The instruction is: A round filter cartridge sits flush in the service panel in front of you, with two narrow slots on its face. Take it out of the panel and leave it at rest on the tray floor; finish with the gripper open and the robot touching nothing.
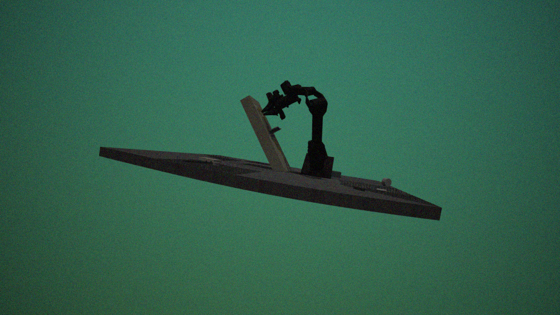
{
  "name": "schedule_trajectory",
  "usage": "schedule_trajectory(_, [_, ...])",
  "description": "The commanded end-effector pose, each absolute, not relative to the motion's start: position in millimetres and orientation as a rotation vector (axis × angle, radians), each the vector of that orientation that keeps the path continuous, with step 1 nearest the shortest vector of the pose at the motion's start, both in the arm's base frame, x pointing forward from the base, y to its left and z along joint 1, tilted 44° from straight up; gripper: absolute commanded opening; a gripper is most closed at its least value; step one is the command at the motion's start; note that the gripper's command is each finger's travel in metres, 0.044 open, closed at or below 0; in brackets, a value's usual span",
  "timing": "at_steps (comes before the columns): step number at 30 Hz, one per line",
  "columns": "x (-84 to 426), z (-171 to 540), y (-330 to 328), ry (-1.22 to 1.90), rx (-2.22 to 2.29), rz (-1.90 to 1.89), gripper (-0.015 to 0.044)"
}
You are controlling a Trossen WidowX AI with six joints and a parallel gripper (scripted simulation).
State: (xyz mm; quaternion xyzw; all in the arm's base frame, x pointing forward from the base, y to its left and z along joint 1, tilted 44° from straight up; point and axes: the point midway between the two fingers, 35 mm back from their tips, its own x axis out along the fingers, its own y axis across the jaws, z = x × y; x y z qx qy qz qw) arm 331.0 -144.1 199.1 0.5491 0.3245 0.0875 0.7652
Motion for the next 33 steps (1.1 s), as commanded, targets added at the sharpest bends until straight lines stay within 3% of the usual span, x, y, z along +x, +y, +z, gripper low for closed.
schedule_trajectory(1, [331.3,198.2,-145.0,0.706,1.196,0.185,0.0106])
schedule_trajectory(33, [341.0,193.1,-138.8,0.705,1.196,0.185,0.0106])
